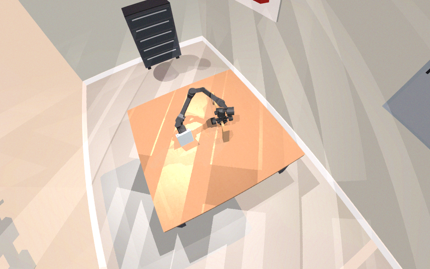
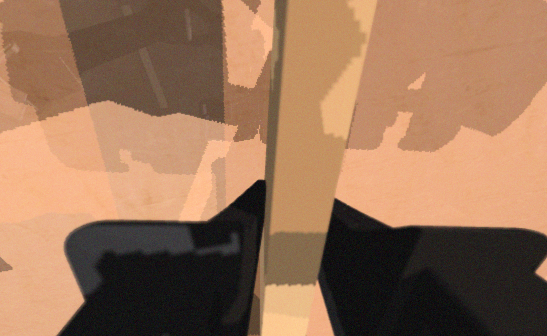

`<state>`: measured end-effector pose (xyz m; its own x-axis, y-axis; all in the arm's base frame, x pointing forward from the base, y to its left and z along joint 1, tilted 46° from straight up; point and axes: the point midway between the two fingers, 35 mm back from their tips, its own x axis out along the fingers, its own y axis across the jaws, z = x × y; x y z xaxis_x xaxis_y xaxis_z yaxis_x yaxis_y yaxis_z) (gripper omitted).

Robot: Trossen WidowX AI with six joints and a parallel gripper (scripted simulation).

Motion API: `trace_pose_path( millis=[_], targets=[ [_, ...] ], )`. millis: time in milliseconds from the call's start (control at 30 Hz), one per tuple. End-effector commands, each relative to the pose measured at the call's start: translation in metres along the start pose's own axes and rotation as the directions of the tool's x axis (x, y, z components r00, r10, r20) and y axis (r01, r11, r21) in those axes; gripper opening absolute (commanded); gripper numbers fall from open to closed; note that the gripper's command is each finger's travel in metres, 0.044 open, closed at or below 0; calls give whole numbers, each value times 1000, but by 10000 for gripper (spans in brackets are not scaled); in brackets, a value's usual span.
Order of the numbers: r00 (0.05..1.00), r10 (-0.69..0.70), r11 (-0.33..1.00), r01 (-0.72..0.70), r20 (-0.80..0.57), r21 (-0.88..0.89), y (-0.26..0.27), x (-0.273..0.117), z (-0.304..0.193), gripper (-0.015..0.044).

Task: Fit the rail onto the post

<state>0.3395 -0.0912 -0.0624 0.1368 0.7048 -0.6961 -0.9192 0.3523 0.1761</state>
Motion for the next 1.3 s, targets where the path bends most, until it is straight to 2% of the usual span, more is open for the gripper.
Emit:
trace_pose_path(
  millis=[0, 1267],
  targets=[
    [1000, -4, 1000, 4, -5, 0, 0, -1, -4, 0],
    [1000, -4, 1000, 4, -5, 0, 0, -3, -16, 0]
  ],
)
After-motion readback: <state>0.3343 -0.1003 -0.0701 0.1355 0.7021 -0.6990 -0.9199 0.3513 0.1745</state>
